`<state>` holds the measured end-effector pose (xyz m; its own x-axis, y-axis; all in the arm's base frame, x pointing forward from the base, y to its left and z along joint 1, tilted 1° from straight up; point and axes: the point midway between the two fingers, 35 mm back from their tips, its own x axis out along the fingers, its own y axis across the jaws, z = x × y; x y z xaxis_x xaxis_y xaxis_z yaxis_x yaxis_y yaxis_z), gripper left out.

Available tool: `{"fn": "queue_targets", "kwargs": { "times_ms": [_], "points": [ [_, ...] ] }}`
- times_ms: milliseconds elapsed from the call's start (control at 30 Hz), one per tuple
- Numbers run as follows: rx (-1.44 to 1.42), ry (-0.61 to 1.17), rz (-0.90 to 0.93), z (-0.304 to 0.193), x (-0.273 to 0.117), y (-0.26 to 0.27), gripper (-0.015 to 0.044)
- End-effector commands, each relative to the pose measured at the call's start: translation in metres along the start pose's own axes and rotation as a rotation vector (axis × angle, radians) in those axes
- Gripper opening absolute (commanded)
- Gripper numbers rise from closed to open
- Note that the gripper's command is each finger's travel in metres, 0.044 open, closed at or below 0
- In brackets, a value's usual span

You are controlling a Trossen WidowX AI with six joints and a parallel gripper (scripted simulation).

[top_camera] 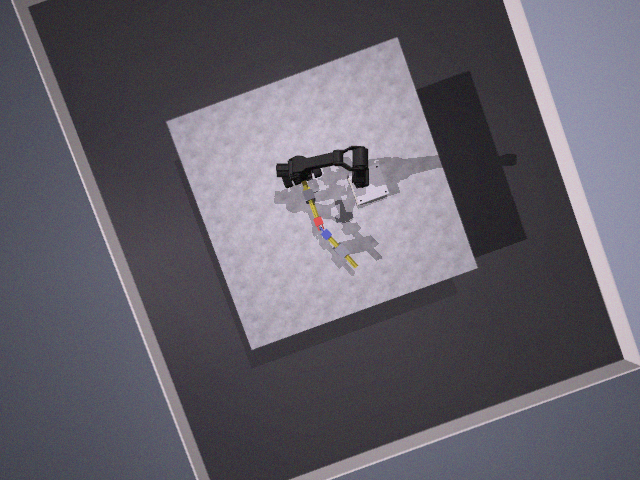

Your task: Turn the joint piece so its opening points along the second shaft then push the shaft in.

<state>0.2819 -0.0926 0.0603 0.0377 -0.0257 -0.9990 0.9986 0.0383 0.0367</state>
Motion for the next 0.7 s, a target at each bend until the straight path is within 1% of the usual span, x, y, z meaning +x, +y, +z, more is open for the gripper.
{"fn": "queue_targets", "kwargs": {
  "times_ms": [0,233,300,333,500,667],
  "points": [
    [-0.001,0.000,-0.001,-0.0001,0.0000,0.0001,0.0000],
    [-0.001,0.000,-0.001,-0.0001,0.0000,0.0001,0.0000],
    [-0.001,0.000,-0.001,-0.0001,0.0000,0.0001,0.0053],
    [-0.001,0.000,-0.001,-0.0001,0.0000,0.0001,0.0067],
    [-0.001,0.000,-0.001,-0.0001,0.0000,0.0001,0.0067],
    [-0.001,0.000,-0.001,-0.0001,0.0000,0.0001,0.0198]
  ]
}}
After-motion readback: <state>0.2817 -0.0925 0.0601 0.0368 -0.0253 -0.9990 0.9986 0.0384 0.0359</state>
